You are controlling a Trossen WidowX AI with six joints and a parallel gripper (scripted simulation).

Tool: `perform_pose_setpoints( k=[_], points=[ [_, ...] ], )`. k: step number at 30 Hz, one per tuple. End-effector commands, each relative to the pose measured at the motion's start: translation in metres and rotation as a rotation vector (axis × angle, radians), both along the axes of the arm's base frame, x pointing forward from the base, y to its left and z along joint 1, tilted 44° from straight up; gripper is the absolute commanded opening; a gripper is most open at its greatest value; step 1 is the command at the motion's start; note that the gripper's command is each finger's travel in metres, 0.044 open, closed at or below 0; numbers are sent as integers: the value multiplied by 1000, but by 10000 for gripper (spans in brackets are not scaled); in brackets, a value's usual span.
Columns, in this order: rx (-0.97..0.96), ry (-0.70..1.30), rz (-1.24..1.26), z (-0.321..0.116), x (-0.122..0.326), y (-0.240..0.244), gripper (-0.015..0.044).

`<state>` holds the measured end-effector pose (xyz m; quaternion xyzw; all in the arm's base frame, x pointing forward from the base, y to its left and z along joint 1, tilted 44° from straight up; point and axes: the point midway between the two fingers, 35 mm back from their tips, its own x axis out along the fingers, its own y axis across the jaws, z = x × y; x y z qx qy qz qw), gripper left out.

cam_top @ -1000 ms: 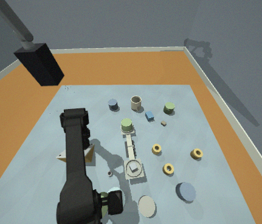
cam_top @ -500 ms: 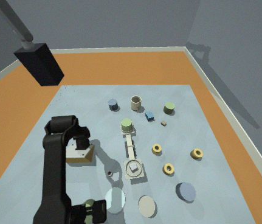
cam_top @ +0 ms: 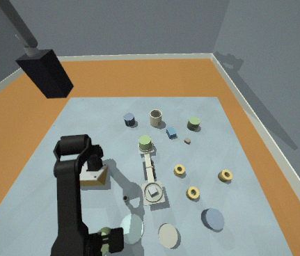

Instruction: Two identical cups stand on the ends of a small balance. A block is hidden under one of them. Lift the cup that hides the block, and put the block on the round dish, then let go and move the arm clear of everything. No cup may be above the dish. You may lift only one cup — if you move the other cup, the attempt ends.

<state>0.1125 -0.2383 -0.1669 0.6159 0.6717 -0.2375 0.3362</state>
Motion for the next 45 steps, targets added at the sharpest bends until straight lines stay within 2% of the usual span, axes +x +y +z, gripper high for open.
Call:
perform_pose_setpoints(
  k=[1,11,28,32,38,40,45],
  points=[
    [2,-1,-7,-4,1,4,0],
    [2,-1,-7,-16,1,15,0],
    [-5,-2,-1,-4,1,2,440],
    [2,0,-7,27,1,-24,440],
    [2,0,-7,28,1,-25,440],
    [-1,-8,2,33,9,-25,387],
    [-13,-72,69,73,70,-17,260]
  ],
)
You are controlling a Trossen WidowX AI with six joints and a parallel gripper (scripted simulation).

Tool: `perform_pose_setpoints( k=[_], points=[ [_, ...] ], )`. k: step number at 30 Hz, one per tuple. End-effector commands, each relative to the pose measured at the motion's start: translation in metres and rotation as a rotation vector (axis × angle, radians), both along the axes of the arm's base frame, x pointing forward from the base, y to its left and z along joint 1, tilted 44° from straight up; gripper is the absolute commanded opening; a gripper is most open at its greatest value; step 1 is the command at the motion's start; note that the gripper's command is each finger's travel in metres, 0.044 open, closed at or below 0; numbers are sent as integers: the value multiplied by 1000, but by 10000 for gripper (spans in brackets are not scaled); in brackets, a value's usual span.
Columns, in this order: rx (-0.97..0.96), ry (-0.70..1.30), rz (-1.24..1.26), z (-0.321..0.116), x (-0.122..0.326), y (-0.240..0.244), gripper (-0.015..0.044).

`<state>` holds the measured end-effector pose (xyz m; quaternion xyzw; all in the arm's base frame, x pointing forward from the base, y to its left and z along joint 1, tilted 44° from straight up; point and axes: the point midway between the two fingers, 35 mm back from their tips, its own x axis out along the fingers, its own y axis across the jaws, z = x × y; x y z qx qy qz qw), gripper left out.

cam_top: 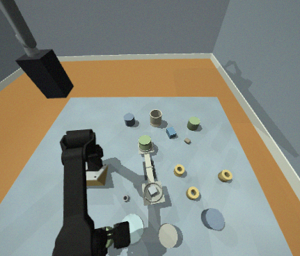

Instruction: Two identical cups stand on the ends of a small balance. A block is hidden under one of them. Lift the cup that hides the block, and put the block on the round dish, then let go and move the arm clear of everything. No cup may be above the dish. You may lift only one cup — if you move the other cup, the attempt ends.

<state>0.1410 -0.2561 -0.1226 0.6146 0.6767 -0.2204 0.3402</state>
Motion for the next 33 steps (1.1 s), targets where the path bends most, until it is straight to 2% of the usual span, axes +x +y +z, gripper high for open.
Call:
perform_pose_setpoints(
  k=[1,8,12,33],
  points=[
    [-33,-64,61,37,54,5,260],
    [-20,-164,163,101,135,50,260],
    [-2,-211,213,133,166,81,260],
    [-1,-214,216,116,168,100,260]
  ],
)
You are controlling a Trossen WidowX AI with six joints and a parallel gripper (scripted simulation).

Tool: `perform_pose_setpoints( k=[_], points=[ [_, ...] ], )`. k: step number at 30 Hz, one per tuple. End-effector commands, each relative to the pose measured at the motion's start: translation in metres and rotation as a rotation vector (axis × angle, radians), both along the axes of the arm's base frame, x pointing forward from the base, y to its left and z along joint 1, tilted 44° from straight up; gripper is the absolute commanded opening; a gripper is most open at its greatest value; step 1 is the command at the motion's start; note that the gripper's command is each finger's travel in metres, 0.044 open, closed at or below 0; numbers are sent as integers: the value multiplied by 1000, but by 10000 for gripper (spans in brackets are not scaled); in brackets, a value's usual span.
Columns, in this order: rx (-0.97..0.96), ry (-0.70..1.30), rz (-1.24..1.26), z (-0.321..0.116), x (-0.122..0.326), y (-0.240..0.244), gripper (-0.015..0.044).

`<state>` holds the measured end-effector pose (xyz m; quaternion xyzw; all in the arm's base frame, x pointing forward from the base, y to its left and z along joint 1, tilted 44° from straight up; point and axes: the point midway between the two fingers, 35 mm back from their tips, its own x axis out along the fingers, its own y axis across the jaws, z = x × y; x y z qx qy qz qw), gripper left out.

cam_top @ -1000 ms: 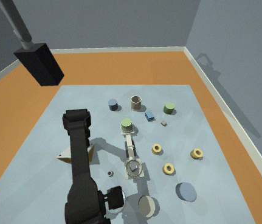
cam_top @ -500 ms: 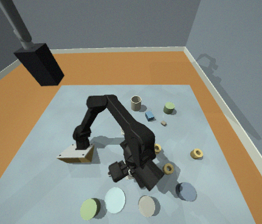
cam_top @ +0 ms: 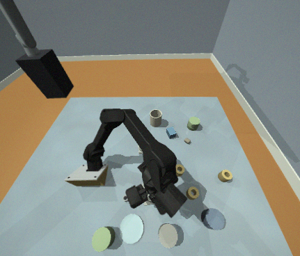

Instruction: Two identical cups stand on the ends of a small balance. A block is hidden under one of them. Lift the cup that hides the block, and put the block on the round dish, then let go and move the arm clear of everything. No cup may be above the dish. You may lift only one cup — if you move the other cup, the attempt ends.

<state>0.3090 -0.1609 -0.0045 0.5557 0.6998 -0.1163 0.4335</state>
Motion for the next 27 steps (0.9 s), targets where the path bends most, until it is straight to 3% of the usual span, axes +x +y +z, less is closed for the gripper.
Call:
perform_pose_setpoints(
  k=[1,18,22,27],
  points=[
    [4,0,-5,-4,0,6,260],
    [5,-1,-5,-22,0,23,260],
    [5,-1,-5,-22,0,23,155],
    [5,-1,-5,-22,0,23,122]
  ],
)
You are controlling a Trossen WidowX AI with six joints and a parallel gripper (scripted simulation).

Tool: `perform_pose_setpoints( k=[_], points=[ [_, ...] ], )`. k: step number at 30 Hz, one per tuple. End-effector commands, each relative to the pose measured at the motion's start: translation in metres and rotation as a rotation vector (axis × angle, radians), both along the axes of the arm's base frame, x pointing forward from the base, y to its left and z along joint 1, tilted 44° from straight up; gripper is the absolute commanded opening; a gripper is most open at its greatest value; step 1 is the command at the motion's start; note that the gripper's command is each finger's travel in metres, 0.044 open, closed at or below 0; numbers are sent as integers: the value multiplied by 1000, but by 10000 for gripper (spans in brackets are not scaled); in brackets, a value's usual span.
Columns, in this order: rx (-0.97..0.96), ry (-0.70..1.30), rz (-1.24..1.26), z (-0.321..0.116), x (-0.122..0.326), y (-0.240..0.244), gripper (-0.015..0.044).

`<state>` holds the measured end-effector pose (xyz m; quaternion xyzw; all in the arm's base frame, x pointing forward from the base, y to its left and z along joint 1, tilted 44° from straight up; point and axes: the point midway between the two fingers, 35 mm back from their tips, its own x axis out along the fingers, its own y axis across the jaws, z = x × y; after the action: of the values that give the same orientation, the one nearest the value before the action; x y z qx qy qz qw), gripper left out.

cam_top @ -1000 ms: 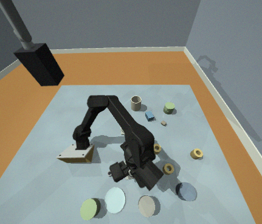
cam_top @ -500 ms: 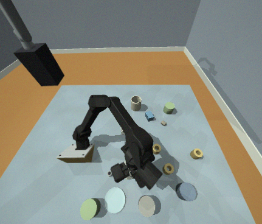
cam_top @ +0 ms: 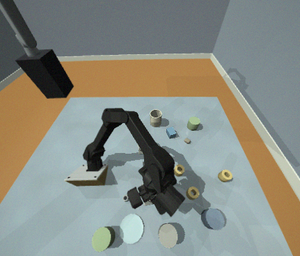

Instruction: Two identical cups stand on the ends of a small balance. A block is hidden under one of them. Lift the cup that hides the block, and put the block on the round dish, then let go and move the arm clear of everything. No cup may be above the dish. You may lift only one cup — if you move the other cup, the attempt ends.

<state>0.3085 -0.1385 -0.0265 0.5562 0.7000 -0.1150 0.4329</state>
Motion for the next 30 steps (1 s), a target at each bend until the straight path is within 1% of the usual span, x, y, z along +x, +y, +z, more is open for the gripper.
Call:
perform_pose_setpoints(
  k=[1,3,7,23,28,30],
  points=[
    [2,0,-5,1,0,1,115],
    [2,0,-5,1,0,1,102],
    [-1,-1,-12,6,1,-5,0],
    [-35,-5,-80,68,-1,-61,0],
    [-37,-5,-83,70,-2,-63,0],
    [-37,-4,-81,65,-4,-65,0]
  ],
)
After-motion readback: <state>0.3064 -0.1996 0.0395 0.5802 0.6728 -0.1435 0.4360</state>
